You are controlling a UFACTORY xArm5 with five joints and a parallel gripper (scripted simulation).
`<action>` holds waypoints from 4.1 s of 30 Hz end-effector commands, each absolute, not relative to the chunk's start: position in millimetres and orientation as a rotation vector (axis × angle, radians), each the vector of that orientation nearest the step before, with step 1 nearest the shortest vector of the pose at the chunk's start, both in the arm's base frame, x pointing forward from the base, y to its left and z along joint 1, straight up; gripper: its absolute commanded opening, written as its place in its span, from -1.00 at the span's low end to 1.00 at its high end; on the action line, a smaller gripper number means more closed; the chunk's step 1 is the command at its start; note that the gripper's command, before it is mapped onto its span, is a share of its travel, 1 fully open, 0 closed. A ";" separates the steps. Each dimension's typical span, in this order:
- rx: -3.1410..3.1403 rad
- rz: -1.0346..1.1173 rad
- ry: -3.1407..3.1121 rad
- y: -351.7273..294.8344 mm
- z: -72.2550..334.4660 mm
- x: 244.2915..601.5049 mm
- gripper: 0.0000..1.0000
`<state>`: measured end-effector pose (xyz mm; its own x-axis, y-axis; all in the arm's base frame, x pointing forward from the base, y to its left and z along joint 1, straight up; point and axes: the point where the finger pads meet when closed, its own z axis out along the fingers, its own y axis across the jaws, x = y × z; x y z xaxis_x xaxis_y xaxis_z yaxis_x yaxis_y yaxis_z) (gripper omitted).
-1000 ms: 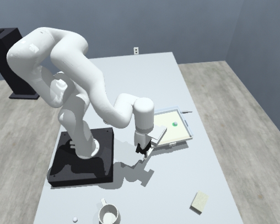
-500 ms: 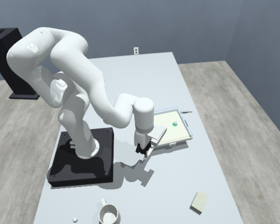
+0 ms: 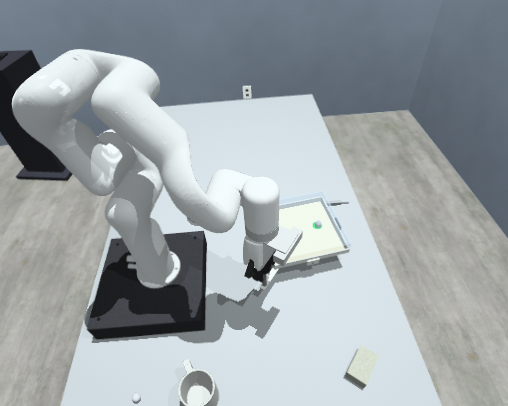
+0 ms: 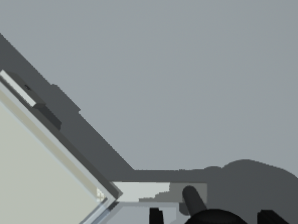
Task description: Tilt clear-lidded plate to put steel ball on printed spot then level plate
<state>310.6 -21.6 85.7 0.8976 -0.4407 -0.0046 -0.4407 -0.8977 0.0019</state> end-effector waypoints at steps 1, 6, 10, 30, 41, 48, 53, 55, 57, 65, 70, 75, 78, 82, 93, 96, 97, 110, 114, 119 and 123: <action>3.060 0.001 -0.712 -21.9 87.3 312.6 0.24; 3.060 0.001 -0.712 -21.9 87.3 312.6 0.24; 3.060 0.001 -0.712 -21.9 87.3 312.6 0.24; 3.060 0.001 -0.712 -21.9 87.3 312.6 0.24; 3.060 0.001 -0.712 -21.9 89.9 312.6 0.24; 3.060 0.001 -0.712 -21.9 95.4 312.6 0.24; 3.060 0.001 -0.712 -21.9 100.8 312.6 0.24; 3.060 0.001 -0.712 -21.9 104.0 312.6 0.24; 3.060 0.001 -0.712 -21.9 107.4 312.6 0.24; 3.060 0.001 -0.712 -21.9 120.2 312.6 0.24; 3.060 0.001 -0.712 -21.9 127.5 312.6 0.24; 3.060 0.001 -0.712 -21.9 135.6 312.6 0.24; 3.060 0.001 -0.712 -21.9 139.6 312.6 0.24; 3.060 0.001 -0.712 -21.9 142.8 312.6 0.24; 3.060 0.001 -0.712 -21.9 147.2 312.6 0.24; 3.060 0.001 -0.712 -21.9 147.3 312.6 0.24; 3.060 0.001 -0.712 -21.9 147.3 312.6 1.00; 3.060 0.001 -0.712 -21.9 147.3 312.6 1.00; 3.060 0.001 -0.712 -21.9 147.3 312.6 1.00; 3.060 0.001 -0.712 -21.9 147.3 312.6 1.00; 3.060 0.001 -0.712 -21.9 147.3 312.6 1.00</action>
